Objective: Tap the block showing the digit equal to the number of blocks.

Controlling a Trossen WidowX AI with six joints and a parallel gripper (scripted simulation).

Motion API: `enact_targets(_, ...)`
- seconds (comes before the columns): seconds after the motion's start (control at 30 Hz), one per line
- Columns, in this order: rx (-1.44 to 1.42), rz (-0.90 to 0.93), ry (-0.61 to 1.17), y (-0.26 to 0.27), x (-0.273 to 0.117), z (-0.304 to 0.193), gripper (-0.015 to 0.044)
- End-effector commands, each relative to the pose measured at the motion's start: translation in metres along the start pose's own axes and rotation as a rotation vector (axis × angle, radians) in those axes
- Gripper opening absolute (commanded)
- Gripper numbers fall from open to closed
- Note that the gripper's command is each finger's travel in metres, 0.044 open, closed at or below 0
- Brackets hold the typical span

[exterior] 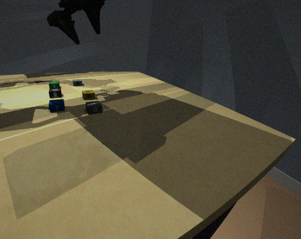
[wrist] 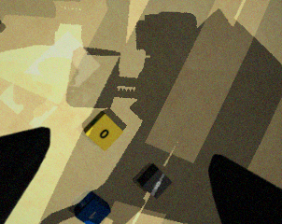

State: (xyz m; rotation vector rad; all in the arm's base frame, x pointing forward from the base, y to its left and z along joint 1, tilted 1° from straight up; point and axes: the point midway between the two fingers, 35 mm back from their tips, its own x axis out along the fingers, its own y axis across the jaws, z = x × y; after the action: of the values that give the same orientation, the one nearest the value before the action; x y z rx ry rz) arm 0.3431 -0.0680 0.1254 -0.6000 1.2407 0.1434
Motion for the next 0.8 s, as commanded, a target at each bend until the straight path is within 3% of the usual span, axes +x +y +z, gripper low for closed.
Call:
enact_targets(0.0,0.248,0.102,0.131,-0.014,0.014,-0.06,0.04)
enact_targets(0.23,0.661,0.247,0.299,-0.019,0.016,-0.144,0.04)
enact_targets(0.77,0.672,0.251,0.303,-0.019,0.016,-0.147,0.04)
